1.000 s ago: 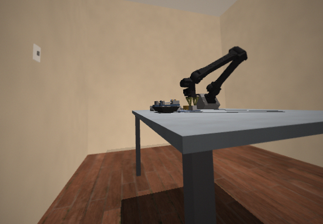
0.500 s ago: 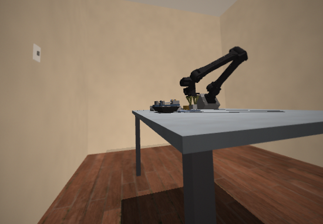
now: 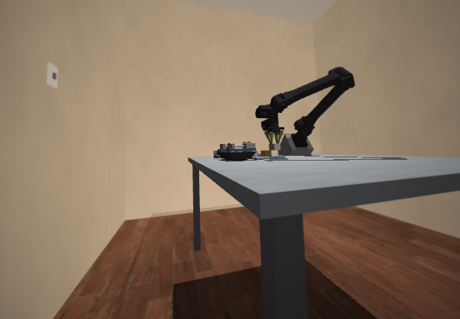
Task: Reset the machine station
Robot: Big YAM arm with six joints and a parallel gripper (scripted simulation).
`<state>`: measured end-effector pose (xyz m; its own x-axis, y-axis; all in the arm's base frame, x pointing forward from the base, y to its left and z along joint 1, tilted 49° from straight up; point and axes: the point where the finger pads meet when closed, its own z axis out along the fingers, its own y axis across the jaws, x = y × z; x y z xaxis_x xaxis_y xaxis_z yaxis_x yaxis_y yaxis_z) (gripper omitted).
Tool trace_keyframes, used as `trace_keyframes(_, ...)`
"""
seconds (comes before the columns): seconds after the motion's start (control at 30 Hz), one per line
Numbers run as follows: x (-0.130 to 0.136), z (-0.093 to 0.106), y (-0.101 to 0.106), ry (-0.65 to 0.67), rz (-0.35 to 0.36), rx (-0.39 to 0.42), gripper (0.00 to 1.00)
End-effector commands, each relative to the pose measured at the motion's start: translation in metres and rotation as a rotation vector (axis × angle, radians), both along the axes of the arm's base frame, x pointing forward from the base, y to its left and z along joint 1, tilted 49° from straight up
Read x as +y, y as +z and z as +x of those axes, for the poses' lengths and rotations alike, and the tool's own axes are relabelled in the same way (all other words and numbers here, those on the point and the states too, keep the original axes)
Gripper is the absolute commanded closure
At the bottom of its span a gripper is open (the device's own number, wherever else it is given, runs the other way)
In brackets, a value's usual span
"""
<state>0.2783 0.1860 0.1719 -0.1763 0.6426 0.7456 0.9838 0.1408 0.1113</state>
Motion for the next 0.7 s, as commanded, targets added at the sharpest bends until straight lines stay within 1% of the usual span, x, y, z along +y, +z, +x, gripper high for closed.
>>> trace_keyframes(0.0,-0.008,0.015,0.023,-0.003,0.013,-0.056,1.00)
trace_keyframes(0.4,-0.030,0.015,0.043,-0.004,0.011,-0.061,1.00)
trace_keyframes(0.67,-0.041,0.016,0.049,-0.004,0.009,-0.052,1.00)
